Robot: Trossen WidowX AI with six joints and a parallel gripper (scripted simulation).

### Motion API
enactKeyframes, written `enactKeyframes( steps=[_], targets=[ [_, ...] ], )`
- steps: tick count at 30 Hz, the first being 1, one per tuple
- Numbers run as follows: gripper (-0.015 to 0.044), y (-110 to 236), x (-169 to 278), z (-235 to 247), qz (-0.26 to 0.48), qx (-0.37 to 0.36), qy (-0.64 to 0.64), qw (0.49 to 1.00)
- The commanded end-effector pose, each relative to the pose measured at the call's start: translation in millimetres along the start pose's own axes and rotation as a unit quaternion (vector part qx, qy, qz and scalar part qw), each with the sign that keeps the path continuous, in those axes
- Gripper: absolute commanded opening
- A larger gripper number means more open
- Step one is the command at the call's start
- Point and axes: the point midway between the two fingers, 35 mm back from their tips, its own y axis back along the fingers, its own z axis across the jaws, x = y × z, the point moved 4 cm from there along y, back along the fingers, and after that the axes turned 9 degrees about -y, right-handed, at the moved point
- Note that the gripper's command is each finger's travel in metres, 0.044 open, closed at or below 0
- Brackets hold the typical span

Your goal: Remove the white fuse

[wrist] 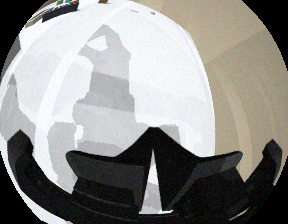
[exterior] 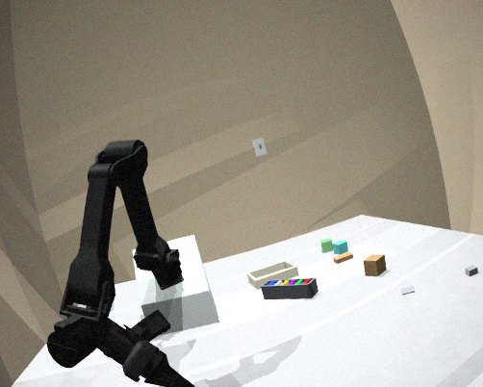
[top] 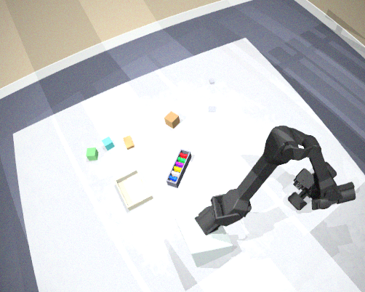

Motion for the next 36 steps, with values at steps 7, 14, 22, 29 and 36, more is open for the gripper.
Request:
enactKeyframes(
  steps=[7,14,22,29,36],
  targets=[
    [0.0,38.3,-36.7,-22.7,0.0,-0.001,0.0,1.0],
    [0.0053,32.9,-35.5,-22.8,-0.001,-0.003,0.001,1.0],
    [0.0074,-24.9,-69.9,-0.8,-0.046,-0.104,-0.063,0.992],
    [0.0074,-81.9,-110.7,35.7,-0.036,-0.237,-0.143,0.96],
    [0.0074,-122.7,-165.9,82.9,0.018,-0.358,-0.181,0.916]
  ],
)
